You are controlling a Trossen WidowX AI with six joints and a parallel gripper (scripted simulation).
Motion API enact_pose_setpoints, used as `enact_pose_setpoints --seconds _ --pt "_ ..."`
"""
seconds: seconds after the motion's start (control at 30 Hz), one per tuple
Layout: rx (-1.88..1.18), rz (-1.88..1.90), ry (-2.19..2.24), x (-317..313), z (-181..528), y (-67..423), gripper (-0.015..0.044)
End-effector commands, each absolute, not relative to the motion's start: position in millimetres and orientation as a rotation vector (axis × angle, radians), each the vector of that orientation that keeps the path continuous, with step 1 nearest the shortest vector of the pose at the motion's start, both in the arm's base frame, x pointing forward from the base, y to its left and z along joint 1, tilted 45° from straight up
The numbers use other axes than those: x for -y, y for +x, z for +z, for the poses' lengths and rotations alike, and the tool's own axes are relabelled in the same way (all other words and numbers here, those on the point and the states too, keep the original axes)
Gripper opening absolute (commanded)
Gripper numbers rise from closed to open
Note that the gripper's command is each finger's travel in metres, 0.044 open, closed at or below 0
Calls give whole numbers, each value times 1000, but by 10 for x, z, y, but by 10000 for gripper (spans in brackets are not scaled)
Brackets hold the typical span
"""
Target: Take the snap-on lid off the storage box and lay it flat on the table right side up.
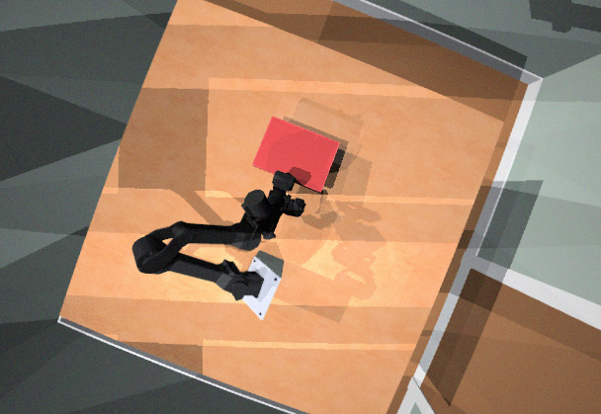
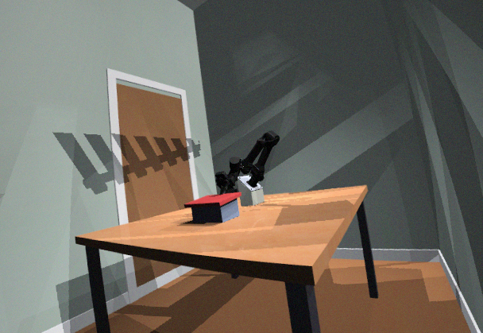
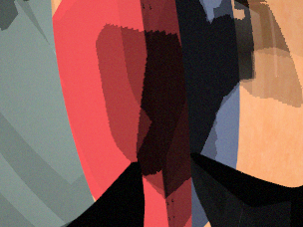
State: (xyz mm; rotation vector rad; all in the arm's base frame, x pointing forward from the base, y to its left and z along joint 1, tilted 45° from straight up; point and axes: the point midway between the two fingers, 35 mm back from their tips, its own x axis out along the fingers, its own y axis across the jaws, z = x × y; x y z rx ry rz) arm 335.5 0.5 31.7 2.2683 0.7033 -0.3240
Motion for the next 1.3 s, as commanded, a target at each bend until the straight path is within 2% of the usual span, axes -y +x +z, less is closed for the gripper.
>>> enact_pose_setpoints --seconds 0.0,1.27 --pt "-704 -329 2271 -5 311 3360 0" --pt "-703 -333 2269 292 614 3413 0"
